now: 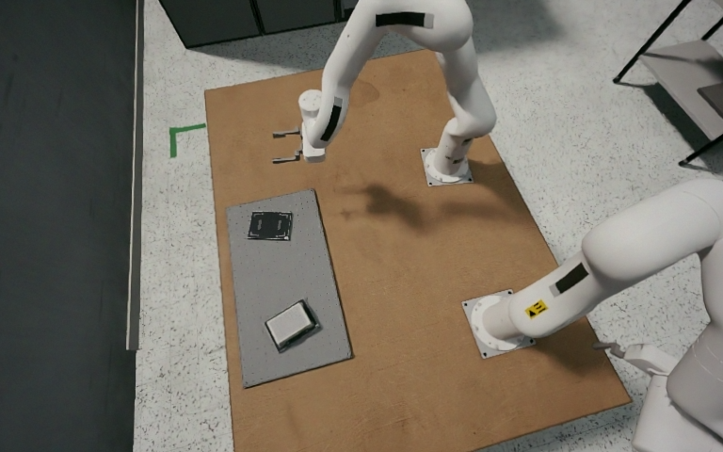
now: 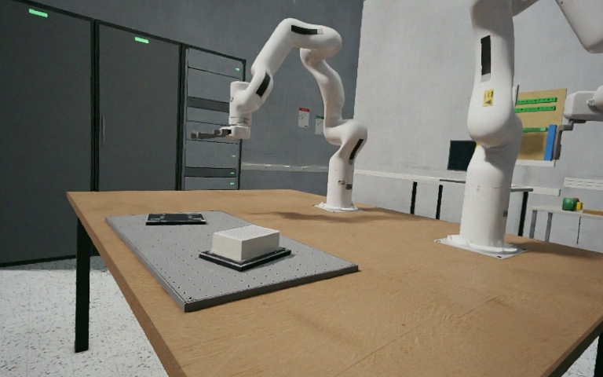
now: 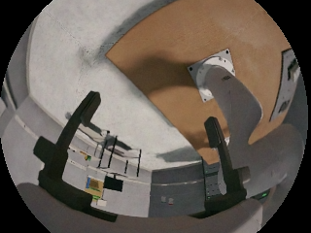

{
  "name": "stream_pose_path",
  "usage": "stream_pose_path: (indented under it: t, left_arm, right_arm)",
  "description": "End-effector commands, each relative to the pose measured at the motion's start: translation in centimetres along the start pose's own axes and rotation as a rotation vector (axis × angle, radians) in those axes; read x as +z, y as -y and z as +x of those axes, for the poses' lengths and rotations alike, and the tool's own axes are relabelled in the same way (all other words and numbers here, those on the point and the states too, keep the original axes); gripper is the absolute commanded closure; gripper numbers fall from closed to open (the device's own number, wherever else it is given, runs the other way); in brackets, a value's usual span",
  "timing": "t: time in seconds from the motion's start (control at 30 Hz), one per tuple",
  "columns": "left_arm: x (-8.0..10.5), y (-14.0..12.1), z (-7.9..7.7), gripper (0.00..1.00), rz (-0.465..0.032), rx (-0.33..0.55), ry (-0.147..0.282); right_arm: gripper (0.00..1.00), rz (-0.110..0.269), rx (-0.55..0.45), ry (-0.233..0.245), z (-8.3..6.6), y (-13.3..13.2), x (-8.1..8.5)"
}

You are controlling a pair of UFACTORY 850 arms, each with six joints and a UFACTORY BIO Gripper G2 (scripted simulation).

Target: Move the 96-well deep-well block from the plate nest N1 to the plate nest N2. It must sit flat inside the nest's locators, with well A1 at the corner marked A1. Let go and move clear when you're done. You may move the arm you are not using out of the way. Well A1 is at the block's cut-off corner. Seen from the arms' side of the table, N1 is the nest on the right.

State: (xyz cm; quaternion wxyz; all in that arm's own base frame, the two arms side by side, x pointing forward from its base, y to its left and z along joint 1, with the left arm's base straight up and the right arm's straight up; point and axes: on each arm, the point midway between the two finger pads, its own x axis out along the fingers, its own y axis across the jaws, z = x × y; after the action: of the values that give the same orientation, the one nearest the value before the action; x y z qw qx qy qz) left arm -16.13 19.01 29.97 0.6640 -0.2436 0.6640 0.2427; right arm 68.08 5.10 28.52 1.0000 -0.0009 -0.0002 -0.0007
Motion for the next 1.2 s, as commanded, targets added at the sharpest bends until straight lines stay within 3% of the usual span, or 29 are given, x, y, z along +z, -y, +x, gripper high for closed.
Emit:
stream_pose_path:
  t: [0.0, 0.27, 1.17]
  left_arm:
    - [0.0, 0.0, 0.0, 0.00, 0.000, 0.001, 0.000]
    - [0.0, 0.0, 0.0, 0.00, 0.000, 0.001, 0.000]
    - [0.0, 0.0, 0.0, 0.00, 0.000, 0.001, 0.000]
  right_arm:
    - [0.63, 0.002, 0.001, 0.002, 0.0, 2.6, 0.9]
    - [0.63, 0.002, 0.001, 0.002, 0.0, 5.1, 1.6]
    - [0.63, 0.002, 0.001, 0.002, 0.0, 5.1, 1.6]
